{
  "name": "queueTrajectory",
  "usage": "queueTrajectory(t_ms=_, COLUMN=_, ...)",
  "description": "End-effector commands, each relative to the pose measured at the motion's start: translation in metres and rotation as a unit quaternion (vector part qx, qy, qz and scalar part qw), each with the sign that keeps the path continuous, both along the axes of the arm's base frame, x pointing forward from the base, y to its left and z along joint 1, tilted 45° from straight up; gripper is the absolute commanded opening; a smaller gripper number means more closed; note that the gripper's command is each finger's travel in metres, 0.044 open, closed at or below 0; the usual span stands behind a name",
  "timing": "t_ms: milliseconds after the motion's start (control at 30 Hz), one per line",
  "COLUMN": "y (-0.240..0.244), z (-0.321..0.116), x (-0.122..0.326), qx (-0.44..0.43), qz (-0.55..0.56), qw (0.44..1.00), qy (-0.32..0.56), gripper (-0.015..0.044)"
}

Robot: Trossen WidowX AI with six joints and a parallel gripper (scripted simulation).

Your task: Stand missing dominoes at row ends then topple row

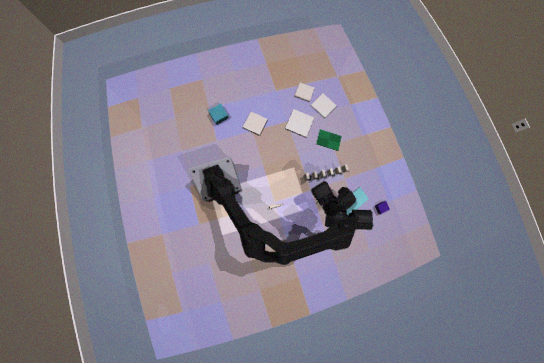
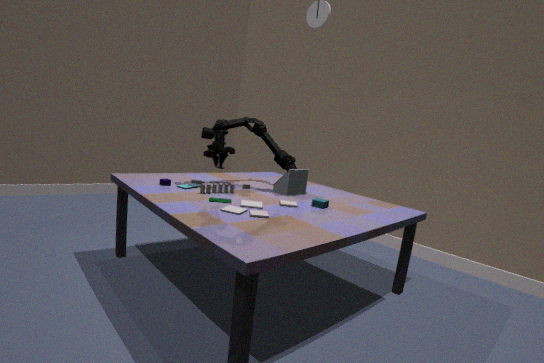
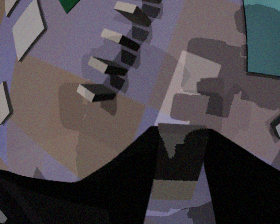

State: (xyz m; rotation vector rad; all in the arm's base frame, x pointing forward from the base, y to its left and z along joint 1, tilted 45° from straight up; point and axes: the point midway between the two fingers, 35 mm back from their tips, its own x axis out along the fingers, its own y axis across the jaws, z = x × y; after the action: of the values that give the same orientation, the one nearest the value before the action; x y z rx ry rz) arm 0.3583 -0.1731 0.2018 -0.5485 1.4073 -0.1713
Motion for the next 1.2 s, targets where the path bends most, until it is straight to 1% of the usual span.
queueTrajectory(t_ms=0, y=-0.002, z=-0.007, x=0.002, qx=0.030, qz=0.017, qw=0.999, qy=-0.031, gripper=0.0107)
queueTrajectory(t_ms=300, y=-0.009, z=-0.014, x=0.008, qx=0.084, qz=0.062, qw=0.988, qy=-0.112, gripper=0.0107)
queueTrajectory(t_ms=600, y=-0.016, z=-0.012, x=0.011, qx=0.115, qz=0.116, qw=0.966, qy=-0.200, gripper=0.0107)
queueTrajectory(t_ms=900, y=-0.021, z=-0.004, x=0.007, qx=0.122, qz=0.181, qw=0.933, qy=-0.285, gripper=0.0107)
queueTrajectory(t_ms=1167, y=-0.022, z=0.007, x=-0.004, qx=0.108, qz=0.246, qw=0.897, qy=-0.350, gripper=0.0107)
